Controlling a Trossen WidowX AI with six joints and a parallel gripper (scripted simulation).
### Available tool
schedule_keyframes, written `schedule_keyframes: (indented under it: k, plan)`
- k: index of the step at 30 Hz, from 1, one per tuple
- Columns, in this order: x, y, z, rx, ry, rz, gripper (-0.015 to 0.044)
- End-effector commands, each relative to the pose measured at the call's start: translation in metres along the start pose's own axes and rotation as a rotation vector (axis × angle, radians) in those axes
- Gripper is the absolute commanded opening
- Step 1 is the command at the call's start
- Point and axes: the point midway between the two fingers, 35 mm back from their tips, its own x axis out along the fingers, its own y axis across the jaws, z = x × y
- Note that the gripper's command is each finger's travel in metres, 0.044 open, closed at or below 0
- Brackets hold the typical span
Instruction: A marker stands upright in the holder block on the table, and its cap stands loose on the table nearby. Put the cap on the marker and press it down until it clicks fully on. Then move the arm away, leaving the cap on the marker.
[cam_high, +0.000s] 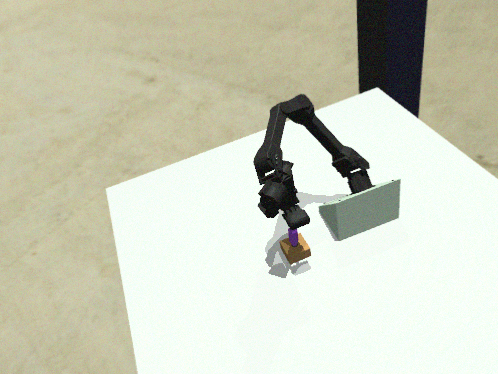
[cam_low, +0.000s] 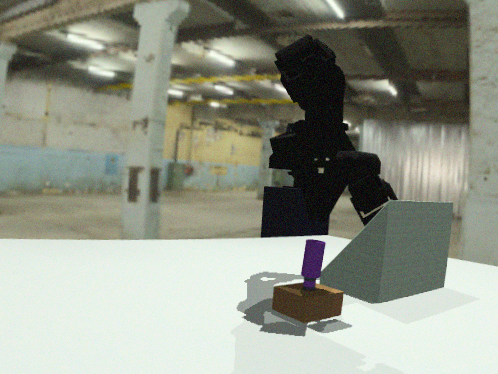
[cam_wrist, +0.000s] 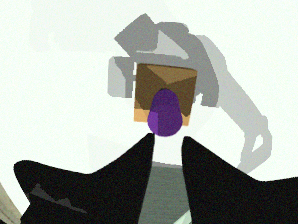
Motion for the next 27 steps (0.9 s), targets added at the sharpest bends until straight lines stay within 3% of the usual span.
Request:
schedule_keyframes:
  k: [1,27]
  plan:
    - [0.000,0.001,0.000,-0.009,0.000,0.002,0.0000]
    - [0.020,0.000,0.000,-0.009,0.000,0.001,0.0000]
